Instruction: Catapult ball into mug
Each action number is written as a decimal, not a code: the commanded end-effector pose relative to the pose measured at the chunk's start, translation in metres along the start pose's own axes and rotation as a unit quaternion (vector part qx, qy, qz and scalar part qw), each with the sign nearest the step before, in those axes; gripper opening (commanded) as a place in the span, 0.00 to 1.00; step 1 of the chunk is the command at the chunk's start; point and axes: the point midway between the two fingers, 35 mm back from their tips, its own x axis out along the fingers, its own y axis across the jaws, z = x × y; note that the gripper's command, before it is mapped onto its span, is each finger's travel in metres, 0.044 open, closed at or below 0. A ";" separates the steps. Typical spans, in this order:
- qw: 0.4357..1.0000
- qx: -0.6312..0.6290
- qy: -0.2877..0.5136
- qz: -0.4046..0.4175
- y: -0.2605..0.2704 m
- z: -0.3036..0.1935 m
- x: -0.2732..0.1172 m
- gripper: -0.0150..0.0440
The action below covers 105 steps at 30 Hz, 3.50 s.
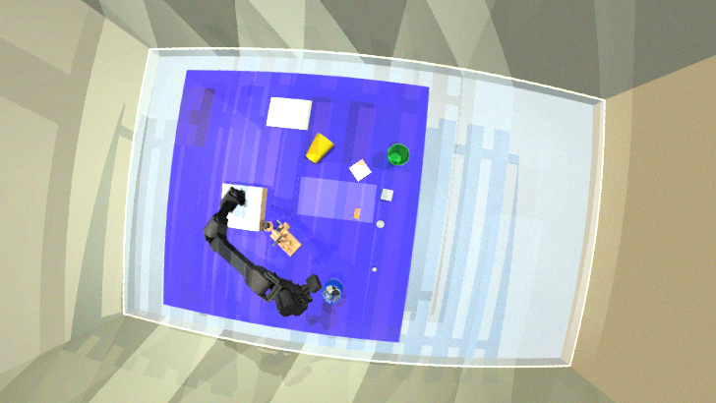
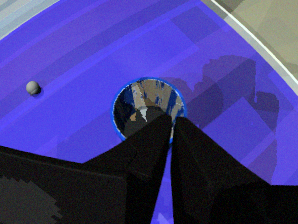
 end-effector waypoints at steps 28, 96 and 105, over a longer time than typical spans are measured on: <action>0.937 -0.277 0.213 0.000 0.068 -0.154 -0.014 0.25; 0.463 -0.751 0.470 0.005 0.035 -0.359 -0.119 0.25; 0.463 -0.751 0.470 0.005 0.036 -0.369 -0.108 0.25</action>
